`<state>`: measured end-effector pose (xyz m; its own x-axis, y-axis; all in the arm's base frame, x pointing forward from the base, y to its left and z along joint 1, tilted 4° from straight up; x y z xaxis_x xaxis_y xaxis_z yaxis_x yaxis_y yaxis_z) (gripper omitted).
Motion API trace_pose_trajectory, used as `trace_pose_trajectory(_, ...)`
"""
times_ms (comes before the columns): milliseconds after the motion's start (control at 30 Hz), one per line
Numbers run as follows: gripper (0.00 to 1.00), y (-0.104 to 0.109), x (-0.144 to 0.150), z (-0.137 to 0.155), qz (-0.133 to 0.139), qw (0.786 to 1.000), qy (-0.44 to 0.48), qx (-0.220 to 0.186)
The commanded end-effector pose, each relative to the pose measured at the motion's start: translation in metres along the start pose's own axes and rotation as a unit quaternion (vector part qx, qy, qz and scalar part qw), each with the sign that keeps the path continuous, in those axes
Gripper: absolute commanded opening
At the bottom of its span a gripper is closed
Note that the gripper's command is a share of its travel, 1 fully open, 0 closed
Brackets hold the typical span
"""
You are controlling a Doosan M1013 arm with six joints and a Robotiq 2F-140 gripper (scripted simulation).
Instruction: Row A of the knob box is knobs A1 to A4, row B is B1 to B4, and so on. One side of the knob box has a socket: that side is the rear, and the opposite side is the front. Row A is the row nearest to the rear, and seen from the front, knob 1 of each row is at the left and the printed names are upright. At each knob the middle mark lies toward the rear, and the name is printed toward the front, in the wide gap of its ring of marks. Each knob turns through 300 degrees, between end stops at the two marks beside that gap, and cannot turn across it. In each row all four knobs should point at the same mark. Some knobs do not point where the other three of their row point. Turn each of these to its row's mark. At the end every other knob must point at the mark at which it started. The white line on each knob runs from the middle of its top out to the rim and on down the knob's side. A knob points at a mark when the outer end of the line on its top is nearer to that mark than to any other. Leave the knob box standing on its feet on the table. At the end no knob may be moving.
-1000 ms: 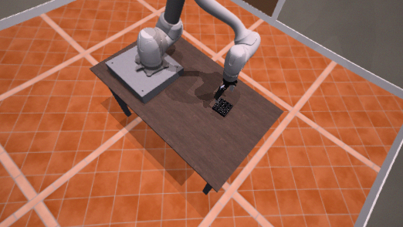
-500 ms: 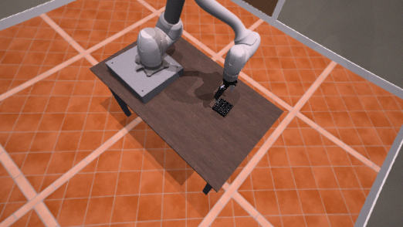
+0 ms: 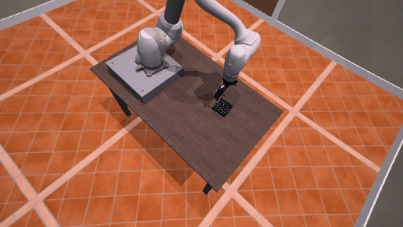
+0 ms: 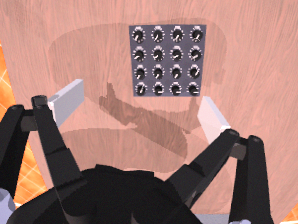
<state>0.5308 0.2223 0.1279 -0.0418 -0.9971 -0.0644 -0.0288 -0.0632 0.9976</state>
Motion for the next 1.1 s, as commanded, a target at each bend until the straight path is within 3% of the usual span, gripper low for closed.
trace_pose_trajectory(0,1.0,0.0,0.0,0.0,0.0,1.0,0.0,0.0)
trace_pose_trajectory(1067,1.0,-0.001,0.013,0.045,0.0,1.0,-0.001,0.001)
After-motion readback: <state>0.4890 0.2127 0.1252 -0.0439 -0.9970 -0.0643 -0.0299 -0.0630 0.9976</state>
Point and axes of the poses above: the point where the finger pads meet when closed, its own y axis back along the fingers, its own x axis across the jaws, z = x × y, the point moved 8 cm from there along y, back along the fingers, and after that the axes turned 6 degrees about -y, right-handed, at the moved point
